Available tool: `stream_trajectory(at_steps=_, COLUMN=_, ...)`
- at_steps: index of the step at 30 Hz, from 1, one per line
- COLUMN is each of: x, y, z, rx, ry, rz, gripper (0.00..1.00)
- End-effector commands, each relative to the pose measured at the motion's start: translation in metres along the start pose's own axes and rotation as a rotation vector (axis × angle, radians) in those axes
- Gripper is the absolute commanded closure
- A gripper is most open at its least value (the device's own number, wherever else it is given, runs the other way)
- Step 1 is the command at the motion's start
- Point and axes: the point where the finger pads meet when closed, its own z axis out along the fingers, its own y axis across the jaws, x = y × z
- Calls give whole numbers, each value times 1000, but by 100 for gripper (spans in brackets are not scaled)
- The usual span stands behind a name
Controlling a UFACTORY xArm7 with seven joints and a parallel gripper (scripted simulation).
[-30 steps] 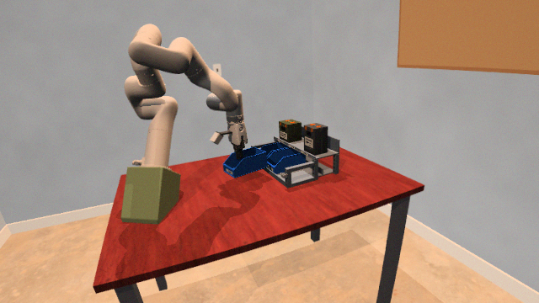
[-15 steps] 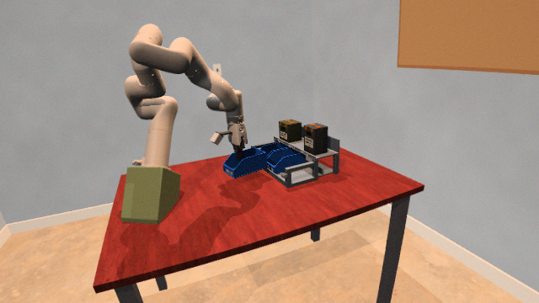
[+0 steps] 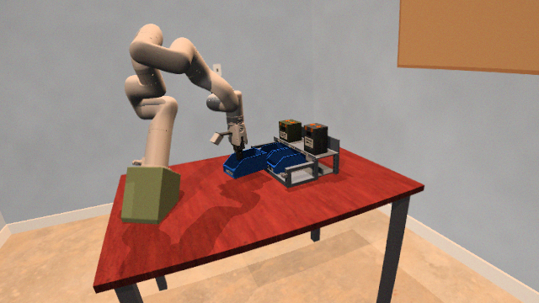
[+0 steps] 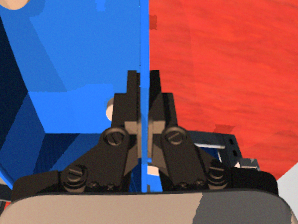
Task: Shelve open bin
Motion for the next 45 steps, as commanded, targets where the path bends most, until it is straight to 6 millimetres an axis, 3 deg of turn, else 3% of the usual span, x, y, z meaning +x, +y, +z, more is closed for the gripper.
stream_trajectory(at_steps=1, x=-1, y=-1, z=0, rx=1, ry=-2, rz=0, gripper=100)
stream_trajectory(at_steps=9, x=-1, y=-1, z=0, rx=1, ry=-2, rz=0, gripper=100)
stream_trajectory(at_steps=14, x=5, y=-14, z=1, rx=1, ry=-3, rz=178, gripper=100)
stream_trajectory(at_steps=26, x=5, y=-14, z=1, rx=1, ry=-3, rz=178, gripper=100)
stream_trajectory(at_steps=31, x=10, y=-28, z=2, rx=1, ry=-2, rz=178, gripper=100)
stream_trajectory(at_steps=45, x=12, y=-34, z=2, rx=1, ry=-2, rz=178, gripper=100)
